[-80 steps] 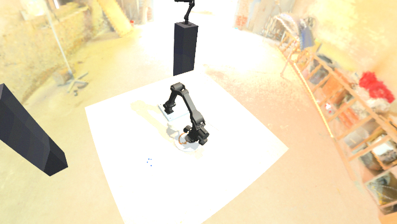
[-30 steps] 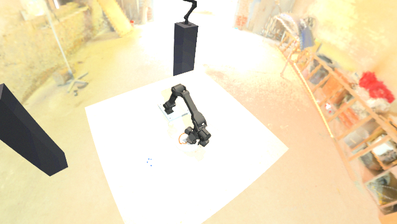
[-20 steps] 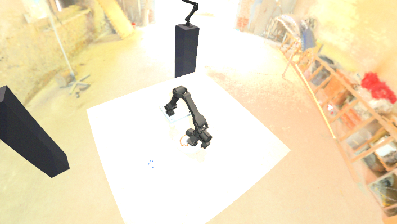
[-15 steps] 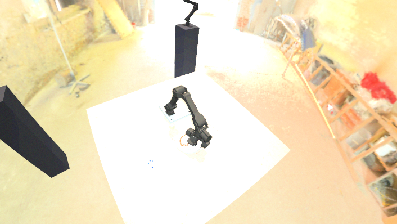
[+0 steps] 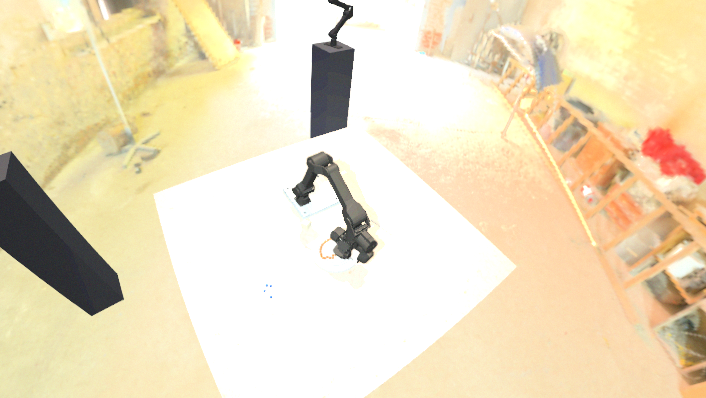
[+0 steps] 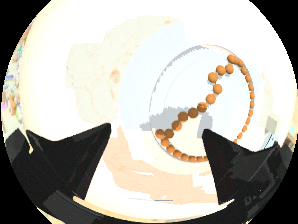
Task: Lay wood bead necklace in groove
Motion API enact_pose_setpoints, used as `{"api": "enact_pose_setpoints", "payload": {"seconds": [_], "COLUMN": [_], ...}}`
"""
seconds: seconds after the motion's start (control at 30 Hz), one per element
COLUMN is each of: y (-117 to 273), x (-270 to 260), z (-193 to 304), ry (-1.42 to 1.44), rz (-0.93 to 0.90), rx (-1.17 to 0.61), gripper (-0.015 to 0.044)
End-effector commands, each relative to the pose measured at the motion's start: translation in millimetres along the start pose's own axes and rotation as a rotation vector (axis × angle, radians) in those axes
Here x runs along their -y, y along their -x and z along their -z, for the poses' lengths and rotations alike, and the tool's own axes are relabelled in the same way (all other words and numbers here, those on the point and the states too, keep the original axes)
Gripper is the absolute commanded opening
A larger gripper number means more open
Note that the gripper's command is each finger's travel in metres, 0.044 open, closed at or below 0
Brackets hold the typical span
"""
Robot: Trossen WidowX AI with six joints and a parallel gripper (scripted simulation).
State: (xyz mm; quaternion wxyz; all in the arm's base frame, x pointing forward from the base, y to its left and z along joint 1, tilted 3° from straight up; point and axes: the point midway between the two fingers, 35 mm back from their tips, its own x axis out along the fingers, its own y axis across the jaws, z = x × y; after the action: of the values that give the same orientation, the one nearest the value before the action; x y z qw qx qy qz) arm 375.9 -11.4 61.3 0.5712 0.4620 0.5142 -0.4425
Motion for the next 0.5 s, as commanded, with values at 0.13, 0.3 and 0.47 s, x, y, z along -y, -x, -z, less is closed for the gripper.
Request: {"api": "enact_pose_setpoints", "payload": {"seconds": [0.13, 0.3, 0.47], "y": [4, 11, 17], "x": [5, 16, 28], "z": [-7, -21, -34], "ry": [0.216, 0.661, 1.106], "rz": [-0.002, 0.000, 0.001], "rx": [0.001, 0.002, 0.002], "gripper": [0.0335, 0.0204, 0.0120]}}
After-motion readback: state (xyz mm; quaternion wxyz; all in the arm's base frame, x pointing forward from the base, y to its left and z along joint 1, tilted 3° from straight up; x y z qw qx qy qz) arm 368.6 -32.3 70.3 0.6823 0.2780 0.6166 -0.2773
